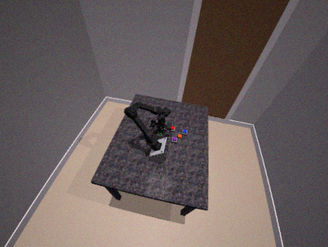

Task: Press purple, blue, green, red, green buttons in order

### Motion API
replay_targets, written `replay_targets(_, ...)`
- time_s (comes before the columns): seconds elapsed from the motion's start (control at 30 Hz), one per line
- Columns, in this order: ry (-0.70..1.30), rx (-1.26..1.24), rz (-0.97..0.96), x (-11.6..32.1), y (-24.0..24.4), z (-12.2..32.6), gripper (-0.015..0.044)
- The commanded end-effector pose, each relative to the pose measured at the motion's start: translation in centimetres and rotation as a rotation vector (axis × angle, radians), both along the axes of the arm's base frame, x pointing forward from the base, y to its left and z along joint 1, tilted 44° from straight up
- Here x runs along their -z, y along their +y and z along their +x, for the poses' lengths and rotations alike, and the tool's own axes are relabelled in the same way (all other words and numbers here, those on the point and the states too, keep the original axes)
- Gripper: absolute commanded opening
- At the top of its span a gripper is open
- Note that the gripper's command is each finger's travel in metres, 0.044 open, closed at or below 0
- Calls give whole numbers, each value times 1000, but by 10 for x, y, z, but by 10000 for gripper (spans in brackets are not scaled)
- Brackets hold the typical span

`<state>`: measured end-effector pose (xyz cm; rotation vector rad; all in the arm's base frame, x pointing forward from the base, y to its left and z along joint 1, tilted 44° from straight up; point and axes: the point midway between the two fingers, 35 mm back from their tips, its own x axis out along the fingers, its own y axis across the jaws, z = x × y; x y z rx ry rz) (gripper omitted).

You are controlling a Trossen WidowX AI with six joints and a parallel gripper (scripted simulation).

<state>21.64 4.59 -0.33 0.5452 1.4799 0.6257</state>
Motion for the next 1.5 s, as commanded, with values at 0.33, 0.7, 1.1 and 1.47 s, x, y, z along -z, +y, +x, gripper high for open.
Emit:
replay_targets(0.33, 7, 3, 7, 17, 17, -2, 20)
replay_targets(0.7, 7, 3, 9, 25, 26, -3, 20)
replay_targets(1.1, 7, 3, 9, 25, 26, -3, 20)
replay_targets(1.47, 7, 3, 7, 1, 2, -2, 20)
